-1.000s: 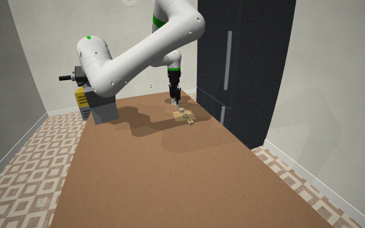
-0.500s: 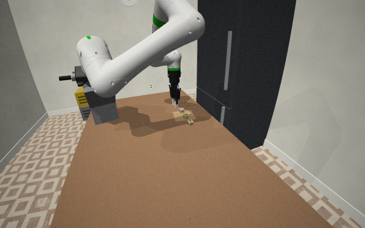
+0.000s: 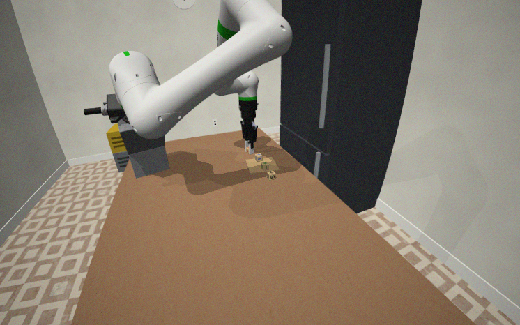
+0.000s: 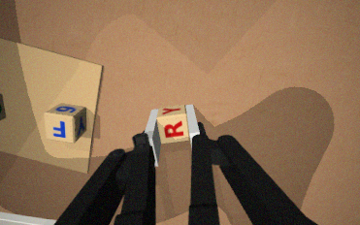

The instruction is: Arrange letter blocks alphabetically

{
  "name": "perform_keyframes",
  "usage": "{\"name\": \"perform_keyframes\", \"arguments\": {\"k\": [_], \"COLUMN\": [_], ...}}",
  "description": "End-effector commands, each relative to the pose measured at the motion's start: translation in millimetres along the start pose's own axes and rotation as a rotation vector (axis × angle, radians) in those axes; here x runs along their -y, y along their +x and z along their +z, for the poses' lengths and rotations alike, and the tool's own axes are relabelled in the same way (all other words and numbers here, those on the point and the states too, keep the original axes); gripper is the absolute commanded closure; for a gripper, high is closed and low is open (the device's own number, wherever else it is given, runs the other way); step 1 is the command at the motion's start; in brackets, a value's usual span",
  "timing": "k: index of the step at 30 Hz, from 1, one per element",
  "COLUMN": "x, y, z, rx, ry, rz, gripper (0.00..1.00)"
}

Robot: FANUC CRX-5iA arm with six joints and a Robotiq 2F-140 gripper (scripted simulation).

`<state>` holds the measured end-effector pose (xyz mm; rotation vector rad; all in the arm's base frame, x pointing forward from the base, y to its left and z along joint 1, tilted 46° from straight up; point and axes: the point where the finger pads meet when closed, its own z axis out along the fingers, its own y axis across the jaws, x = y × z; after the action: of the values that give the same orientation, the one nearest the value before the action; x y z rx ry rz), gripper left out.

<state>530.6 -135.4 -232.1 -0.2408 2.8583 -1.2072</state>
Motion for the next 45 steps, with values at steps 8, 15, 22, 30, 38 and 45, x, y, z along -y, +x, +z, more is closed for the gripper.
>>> {"name": "perform_keyframes", "arguments": {"k": [8, 15, 22, 30, 38, 45], "x": [0, 0, 0, 0, 0, 0], "y": [0, 0, 0, 0, 0, 0], "z": [-2, -33, -71, -100, -100, -100], "rx": [0.0, 0.0, 0.0, 0.0, 0.0, 0.0], "ry": [0.0, 0.0, 0.0, 0.0, 0.0, 0.0], "rz": [0.0, 0.0, 0.0, 0.0, 0.0, 0.015], "gripper": [0.84, 0.84, 0.84, 0.84, 0.84, 0.84]}}
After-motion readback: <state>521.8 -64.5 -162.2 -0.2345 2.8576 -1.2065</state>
